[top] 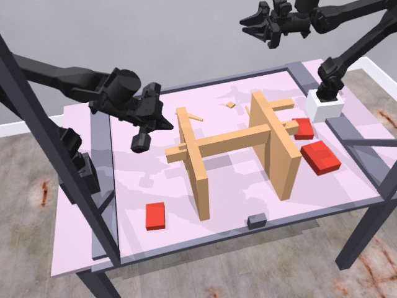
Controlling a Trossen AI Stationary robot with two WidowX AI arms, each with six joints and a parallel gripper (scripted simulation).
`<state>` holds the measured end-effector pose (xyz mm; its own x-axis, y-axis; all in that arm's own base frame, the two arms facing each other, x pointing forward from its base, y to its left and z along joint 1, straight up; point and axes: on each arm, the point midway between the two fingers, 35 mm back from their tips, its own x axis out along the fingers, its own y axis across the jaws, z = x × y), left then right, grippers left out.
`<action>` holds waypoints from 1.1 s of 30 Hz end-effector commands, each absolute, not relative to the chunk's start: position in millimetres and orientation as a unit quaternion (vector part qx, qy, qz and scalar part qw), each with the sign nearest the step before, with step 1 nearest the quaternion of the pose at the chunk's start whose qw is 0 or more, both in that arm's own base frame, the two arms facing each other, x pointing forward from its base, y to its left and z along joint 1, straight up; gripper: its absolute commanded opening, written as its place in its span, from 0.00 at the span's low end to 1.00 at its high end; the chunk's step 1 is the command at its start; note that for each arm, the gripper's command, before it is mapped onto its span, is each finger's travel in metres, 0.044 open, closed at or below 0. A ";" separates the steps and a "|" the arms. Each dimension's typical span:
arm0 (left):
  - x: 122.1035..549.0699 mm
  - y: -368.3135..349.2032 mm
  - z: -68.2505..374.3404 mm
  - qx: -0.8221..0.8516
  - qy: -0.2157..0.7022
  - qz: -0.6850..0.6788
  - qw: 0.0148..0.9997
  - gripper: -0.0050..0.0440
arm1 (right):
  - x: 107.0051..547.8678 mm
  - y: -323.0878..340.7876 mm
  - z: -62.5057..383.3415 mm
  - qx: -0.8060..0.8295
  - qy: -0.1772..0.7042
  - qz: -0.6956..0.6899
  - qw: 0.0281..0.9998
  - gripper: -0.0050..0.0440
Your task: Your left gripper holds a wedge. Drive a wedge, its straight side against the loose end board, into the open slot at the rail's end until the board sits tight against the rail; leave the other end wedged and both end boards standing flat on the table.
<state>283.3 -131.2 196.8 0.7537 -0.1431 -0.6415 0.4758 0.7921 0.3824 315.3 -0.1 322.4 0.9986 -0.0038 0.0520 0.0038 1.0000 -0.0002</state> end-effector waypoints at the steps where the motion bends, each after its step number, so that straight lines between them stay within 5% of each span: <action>1: 294.7 -134.4 198.1 0.334 0.341 -0.224 0.850 0.00 | 314.3 -1.5 323.5 -0.003 -0.028 -0.005 1.000 0.52; 23: 322.6 -127.2 162.5 0.454 0.401 -0.531 0.592 0.00 | 314.3 -1.5 323.5 -0.003 -0.028 -0.005 1.000 0.52; 33: 327.3 -123.8 157.0 0.442 0.382 -0.598 0.548 0.00 | 314.3 -1.5 323.5 -0.003 -0.028 -0.005 1.000 0.52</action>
